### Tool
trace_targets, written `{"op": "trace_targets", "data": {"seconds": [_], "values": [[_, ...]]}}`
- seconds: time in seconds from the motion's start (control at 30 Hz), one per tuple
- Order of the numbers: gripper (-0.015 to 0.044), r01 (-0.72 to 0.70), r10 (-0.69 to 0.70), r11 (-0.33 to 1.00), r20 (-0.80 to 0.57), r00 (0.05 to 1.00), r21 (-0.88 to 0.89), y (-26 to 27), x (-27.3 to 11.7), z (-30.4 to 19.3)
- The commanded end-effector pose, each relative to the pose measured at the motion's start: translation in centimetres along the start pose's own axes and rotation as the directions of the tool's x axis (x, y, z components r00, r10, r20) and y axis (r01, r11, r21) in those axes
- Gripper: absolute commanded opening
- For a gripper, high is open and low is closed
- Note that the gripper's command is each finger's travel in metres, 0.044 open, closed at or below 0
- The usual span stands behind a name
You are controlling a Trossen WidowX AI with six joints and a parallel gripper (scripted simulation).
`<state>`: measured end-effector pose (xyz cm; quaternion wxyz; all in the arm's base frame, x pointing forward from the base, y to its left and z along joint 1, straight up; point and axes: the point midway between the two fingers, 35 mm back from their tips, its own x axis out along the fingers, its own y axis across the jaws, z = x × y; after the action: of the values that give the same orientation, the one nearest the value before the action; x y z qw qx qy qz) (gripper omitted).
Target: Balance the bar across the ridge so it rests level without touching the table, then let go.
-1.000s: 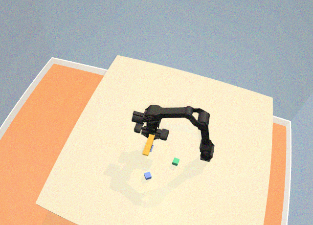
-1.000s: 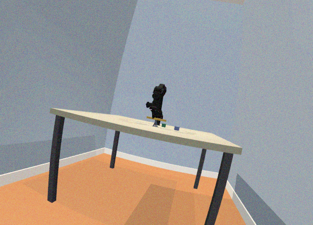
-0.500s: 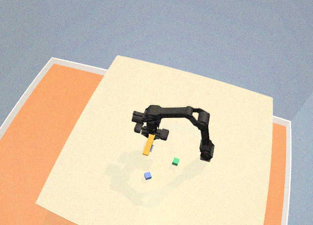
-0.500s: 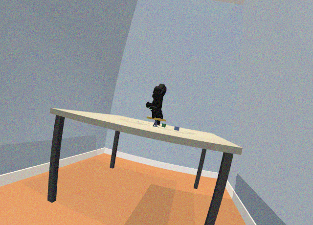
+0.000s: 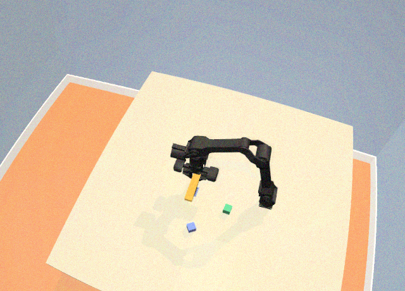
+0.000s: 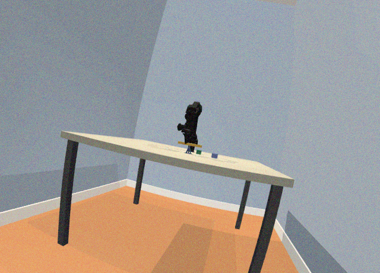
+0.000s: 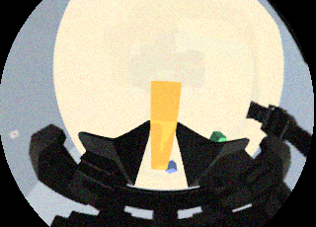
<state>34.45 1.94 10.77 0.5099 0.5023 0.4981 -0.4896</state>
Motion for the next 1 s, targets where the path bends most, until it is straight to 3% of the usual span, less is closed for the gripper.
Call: {"op": "trace_targets", "data": {"seconds": [0.0, 0.67, 0.97], "values": [[0.0172, 0.000, 0.000, 1.000, 0.000, 1.000, 0.000, 0.00, 0.00, 0.00], [0.0185, 0.000, 0.000, 1.000, 0.000, 1.000, 0.000, 0.00, 0.00, 0.00], [0.0421, 0.000, 0.000, 1.000, 0.000, 1.000, 0.000, 0.00, 0.00, 0.00]]}}
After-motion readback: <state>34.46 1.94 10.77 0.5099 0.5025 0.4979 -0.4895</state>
